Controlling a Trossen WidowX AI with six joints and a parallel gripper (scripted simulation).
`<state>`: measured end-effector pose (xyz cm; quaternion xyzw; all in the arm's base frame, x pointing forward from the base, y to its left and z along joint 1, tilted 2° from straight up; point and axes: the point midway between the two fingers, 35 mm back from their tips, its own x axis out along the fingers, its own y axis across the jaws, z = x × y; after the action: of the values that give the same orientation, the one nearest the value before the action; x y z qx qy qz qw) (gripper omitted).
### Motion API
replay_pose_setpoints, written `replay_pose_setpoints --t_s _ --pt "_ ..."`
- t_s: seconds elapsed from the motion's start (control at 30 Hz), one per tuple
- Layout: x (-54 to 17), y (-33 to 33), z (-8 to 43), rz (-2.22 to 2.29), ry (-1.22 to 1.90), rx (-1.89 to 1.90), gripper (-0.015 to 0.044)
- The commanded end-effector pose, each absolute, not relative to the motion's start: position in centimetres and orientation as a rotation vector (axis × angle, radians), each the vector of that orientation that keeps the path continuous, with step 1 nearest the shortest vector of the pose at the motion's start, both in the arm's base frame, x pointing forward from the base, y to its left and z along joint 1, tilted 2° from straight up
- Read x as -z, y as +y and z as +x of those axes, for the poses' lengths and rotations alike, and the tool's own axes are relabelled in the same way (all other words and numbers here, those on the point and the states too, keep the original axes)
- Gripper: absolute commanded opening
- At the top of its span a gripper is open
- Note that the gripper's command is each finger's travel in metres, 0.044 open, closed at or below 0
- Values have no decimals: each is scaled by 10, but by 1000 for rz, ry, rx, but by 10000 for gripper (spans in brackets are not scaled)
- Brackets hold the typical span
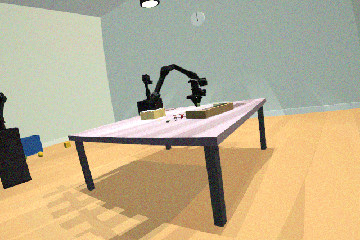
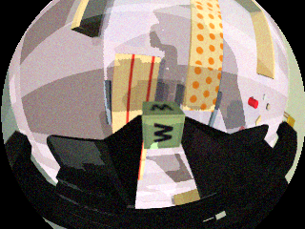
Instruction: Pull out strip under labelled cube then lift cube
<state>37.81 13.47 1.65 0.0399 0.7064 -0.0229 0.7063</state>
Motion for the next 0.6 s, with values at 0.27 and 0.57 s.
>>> replay_pose_setpoints --t_s 0.27,0.57 --pt "-21 126 350 97 1570 50 0" --pt "-20 115 320 96 1572 51 0"
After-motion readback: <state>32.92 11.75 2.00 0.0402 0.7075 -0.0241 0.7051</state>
